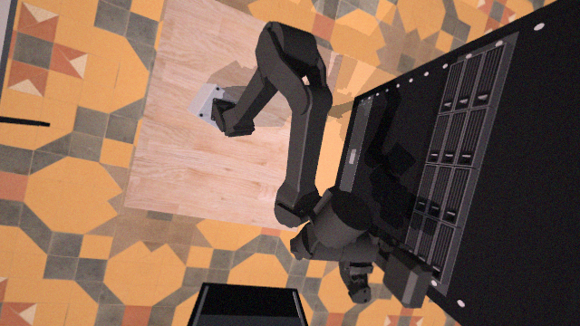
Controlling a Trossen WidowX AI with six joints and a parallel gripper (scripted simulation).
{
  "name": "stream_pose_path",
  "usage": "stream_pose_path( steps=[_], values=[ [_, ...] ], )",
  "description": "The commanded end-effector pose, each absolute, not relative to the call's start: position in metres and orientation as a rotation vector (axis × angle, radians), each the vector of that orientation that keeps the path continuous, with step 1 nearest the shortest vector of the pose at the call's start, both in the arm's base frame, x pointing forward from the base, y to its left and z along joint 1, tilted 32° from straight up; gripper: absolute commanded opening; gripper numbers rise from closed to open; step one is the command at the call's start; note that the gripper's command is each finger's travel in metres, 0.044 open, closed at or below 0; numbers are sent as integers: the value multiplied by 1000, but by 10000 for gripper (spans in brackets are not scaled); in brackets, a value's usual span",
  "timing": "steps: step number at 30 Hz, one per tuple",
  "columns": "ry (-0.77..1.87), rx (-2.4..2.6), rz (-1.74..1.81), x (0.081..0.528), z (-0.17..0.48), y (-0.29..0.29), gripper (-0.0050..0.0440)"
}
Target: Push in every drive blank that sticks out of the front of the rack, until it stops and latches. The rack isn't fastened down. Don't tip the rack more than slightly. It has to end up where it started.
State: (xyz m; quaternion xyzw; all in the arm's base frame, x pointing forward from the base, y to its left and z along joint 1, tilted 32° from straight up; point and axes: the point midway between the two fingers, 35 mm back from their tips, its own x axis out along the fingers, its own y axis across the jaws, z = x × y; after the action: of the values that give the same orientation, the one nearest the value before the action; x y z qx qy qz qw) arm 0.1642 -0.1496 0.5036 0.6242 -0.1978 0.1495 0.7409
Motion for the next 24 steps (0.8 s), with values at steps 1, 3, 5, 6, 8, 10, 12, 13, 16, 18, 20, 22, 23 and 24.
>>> stream_pose_path(
  steps=[1,3,5,6,8,10,12,13,16,18,20,22,23,24],
  values=[
    [-448,1327,330,169,518,-140,-50],
    [-448,1327,330,172,520,-140,-50],
    [-448,1327,330,173,520,-140,-50],
    [-448,1327,330,173,520,-140,-50],
    [-448,1327,330,173,520,-140,-50],
    [-448,1327,330,173,520,-140,-50],
    [-448,1327,330,173,520,-140,-50],
    [-448,1327,330,173,520,-140,-50],
    [-448,1327,330,173,520,-140,-50],
    [-448,1327,330,173,520,-140,-50],
    [-448,1327,330,173,520,-140,-50],
    [-448,1327,330,173,520,-140,-50],
    [-448,1327,330,173,520,-140,-50],
    [-448,1327,330,173,520,-140,-50]
  ],
)
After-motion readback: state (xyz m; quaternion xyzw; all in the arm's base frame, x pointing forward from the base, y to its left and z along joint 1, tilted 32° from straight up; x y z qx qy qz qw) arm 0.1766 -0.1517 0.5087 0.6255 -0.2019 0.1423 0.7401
